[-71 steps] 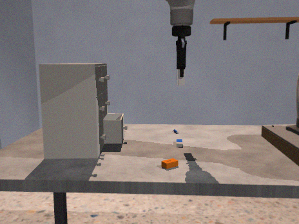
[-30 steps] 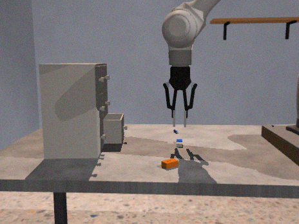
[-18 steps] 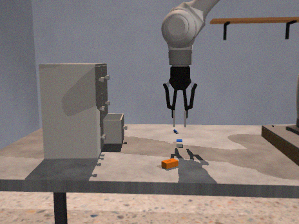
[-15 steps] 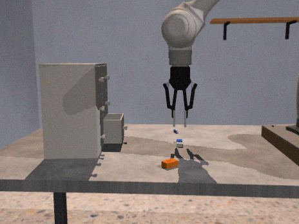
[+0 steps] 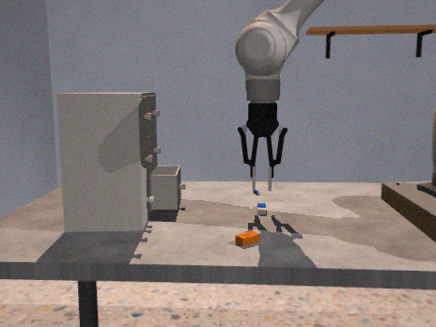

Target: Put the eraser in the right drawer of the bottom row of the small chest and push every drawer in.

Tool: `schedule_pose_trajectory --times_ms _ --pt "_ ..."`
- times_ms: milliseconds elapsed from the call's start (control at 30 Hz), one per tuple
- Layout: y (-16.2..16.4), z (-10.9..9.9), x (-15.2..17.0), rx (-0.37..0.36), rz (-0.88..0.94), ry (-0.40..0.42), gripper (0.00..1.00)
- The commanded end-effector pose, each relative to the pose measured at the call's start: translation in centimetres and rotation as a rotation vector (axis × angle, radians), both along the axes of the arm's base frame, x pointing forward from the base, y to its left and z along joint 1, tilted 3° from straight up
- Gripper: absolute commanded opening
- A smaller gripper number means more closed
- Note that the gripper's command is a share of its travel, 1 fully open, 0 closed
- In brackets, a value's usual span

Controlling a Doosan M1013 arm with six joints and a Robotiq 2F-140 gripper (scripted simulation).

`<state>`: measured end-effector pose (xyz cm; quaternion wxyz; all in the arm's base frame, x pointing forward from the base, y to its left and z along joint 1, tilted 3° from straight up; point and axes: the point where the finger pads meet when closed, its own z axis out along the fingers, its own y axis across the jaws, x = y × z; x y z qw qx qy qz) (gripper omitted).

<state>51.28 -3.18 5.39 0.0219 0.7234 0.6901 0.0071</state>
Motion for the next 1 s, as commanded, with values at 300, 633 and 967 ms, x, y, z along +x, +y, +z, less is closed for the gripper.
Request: schedule_pose_trajectory --times_ms 300,633,967 --pt "-0.1 -2.9 0.1 0.0 0.0 0.0 0.23" --pt "-0.1 -3.7 0.2 0.0 0.0 0.0 0.23" --pt "-0.1 -3.7 0.2 0.0 0.0 0.0 0.23"
